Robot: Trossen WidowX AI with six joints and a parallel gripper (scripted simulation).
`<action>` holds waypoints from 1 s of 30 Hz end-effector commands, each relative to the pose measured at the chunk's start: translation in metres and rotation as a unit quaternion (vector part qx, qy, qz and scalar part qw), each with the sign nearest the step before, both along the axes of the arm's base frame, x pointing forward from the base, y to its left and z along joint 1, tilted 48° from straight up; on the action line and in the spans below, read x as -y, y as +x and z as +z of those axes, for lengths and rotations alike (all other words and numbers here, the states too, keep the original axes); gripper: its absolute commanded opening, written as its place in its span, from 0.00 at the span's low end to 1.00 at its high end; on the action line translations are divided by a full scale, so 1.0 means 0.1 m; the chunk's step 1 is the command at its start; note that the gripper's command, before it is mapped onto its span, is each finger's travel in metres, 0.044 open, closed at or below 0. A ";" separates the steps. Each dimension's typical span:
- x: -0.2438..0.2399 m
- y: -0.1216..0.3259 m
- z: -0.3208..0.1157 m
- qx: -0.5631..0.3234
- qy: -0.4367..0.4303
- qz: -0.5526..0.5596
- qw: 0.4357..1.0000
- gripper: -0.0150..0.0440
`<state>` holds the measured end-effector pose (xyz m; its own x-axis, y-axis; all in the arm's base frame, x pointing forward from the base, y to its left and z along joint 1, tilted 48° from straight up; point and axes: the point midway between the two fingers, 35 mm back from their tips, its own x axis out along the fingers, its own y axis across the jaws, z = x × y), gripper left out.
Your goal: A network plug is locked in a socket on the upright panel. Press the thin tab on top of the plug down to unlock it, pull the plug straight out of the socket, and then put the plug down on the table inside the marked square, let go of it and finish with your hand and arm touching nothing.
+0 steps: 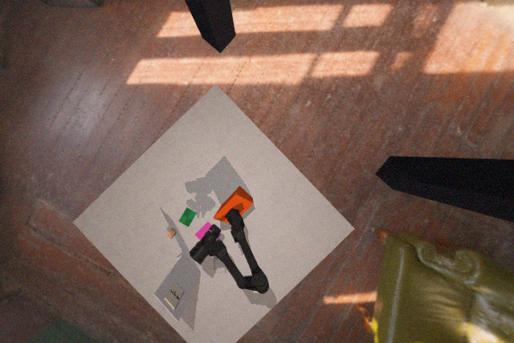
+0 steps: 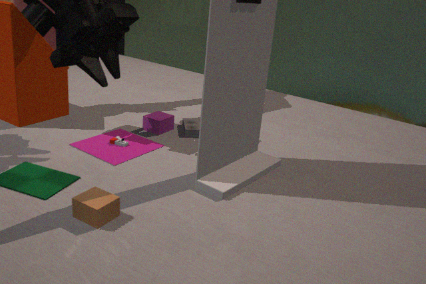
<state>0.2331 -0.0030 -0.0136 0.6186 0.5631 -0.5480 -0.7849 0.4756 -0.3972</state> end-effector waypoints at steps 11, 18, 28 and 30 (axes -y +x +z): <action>0.15 0.02 0.08 -0.003 -0.004 0.000 1.000 0.52; 0.30 0.03 0.17 -0.005 -0.006 0.001 1.000 0.52; 0.50 0.01 0.35 -0.004 -0.007 0.002 1.000 0.52; 0.54 0.00 0.39 -0.004 -0.006 0.002 1.000 0.52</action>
<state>0.2338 -0.0515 0.0178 0.6089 0.5574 -0.5645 -0.7918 0.4707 -0.3893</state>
